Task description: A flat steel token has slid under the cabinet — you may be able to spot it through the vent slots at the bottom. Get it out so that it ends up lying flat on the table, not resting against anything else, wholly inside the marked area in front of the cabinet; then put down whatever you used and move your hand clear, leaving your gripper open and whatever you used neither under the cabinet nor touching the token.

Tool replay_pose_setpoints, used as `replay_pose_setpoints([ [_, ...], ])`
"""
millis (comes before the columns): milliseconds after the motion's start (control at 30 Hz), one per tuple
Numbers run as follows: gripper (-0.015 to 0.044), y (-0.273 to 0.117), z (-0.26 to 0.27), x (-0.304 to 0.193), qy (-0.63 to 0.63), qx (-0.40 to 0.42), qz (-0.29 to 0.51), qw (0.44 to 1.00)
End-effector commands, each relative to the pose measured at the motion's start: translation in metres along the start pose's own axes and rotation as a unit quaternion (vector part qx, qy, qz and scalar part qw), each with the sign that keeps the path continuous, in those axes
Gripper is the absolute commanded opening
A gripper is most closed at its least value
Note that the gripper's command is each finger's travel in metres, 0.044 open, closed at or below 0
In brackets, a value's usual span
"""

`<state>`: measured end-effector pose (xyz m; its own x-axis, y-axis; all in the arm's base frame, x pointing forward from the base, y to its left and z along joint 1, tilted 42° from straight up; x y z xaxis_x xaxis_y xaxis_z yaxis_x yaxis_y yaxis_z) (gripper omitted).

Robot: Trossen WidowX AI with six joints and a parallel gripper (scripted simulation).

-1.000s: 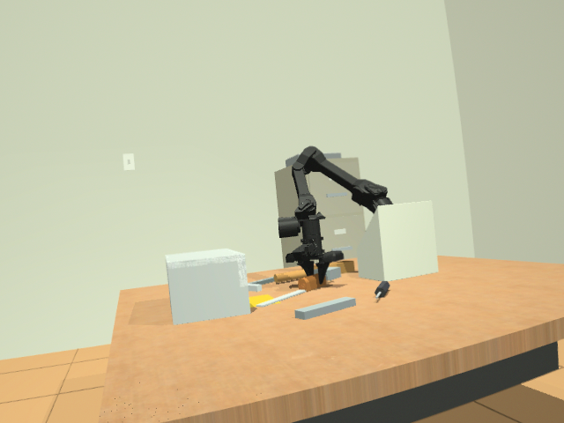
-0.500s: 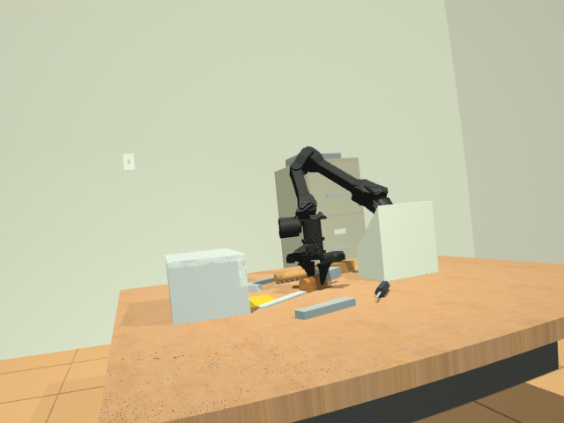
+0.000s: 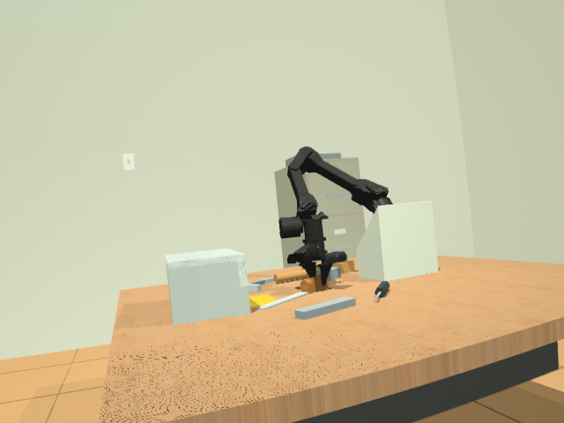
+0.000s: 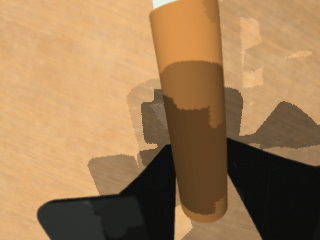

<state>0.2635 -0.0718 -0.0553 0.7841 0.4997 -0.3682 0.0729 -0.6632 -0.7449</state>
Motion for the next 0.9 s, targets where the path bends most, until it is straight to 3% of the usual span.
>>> replay_pose_setpoints([
  [0, 0.0000, -0.001, 0.004, 0.005, 0.001, 0.000, -0.002, 1.000],
  [867, 0.0000, -0.001, 0.027, 0.027, 0.001, 0.000, -0.003, 1.000],
])
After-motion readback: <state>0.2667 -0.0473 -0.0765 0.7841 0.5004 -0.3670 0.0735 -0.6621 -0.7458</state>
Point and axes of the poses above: the point midway between the two fingers, 35 mm back from their tips, its own y axis out along the fingers, its own z axis across the jaws, x = y × z, the point moved 5 cm from there along -y, back along the fingers, and after that the axes turned 3 degrees about -y, right-handed, at the moved point
